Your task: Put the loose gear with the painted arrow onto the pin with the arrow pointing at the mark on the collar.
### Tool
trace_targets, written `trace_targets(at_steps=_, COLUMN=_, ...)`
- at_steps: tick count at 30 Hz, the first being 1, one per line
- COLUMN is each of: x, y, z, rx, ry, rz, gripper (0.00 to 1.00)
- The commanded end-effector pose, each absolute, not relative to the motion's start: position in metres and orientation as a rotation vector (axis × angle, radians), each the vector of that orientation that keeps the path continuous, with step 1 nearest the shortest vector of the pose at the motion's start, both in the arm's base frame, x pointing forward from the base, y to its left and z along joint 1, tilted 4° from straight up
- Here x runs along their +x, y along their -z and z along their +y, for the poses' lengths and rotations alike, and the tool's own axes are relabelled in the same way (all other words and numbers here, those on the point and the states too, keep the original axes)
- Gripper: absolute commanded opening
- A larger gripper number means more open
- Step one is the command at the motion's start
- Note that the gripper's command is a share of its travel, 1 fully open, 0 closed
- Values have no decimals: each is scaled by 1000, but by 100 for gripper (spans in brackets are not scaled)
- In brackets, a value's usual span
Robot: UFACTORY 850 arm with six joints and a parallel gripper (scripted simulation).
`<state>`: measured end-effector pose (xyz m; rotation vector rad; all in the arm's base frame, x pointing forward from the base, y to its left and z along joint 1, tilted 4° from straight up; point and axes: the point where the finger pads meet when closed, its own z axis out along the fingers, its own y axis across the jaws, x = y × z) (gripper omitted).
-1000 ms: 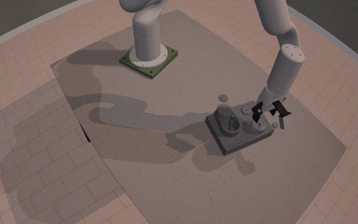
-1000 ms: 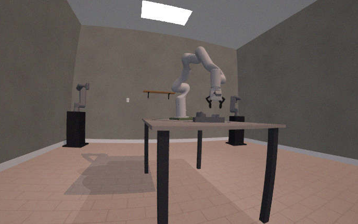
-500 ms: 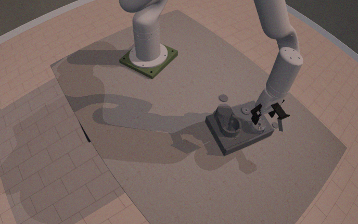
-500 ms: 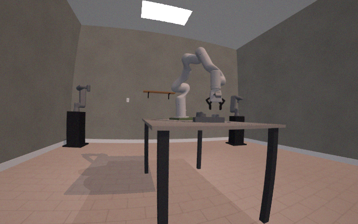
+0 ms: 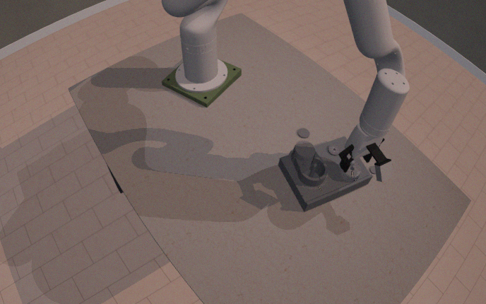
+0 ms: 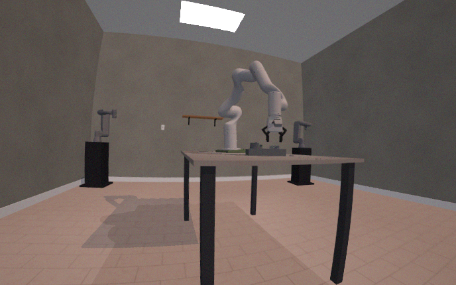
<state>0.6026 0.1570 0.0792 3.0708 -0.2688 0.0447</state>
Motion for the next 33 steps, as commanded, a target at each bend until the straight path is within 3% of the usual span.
trace_targets(at_steps=1, x=604, y=-77, z=157, rx=3072, ry=-48, rz=-269, gripper=93)
trace_targets(at_steps=33, x=604, y=-73, z=157, rx=3071, ry=-48, rz=-269, gripper=93)
